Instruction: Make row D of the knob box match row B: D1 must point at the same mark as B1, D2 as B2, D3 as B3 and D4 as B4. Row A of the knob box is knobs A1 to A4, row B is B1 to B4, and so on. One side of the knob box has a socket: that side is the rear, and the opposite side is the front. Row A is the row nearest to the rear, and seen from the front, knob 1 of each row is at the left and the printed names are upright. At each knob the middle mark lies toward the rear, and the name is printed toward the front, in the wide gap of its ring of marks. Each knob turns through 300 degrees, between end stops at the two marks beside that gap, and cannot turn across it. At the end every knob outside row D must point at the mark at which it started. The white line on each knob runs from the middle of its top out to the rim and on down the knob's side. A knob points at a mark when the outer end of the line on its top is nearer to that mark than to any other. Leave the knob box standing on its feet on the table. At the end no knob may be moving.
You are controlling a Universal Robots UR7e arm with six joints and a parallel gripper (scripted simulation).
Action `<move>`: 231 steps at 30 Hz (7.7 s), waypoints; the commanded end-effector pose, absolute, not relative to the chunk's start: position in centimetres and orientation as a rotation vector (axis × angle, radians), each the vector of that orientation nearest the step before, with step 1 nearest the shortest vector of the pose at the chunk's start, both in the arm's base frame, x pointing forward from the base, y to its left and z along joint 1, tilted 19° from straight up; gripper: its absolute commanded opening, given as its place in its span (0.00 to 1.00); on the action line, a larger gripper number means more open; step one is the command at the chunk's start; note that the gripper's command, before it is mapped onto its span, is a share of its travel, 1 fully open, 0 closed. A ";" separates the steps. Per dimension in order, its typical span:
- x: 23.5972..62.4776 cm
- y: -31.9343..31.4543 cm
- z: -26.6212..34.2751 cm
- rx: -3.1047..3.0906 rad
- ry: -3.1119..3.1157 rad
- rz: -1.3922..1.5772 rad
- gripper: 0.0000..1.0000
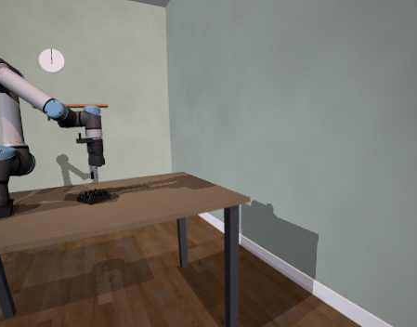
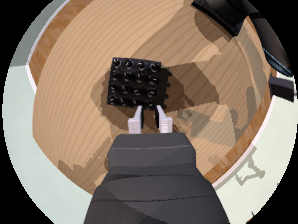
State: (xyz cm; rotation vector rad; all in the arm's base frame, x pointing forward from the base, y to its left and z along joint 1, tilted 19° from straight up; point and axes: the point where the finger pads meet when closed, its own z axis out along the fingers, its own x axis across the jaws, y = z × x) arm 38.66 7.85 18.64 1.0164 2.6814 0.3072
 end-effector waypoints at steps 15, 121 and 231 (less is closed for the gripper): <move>38.9 7.9 17.9 1.015 2.680 0.308 0.46; 40.4 8.4 13.3 1.015 2.680 0.308 0.46; 40.5 8.4 13.2 1.487 2.490 0.373 0.30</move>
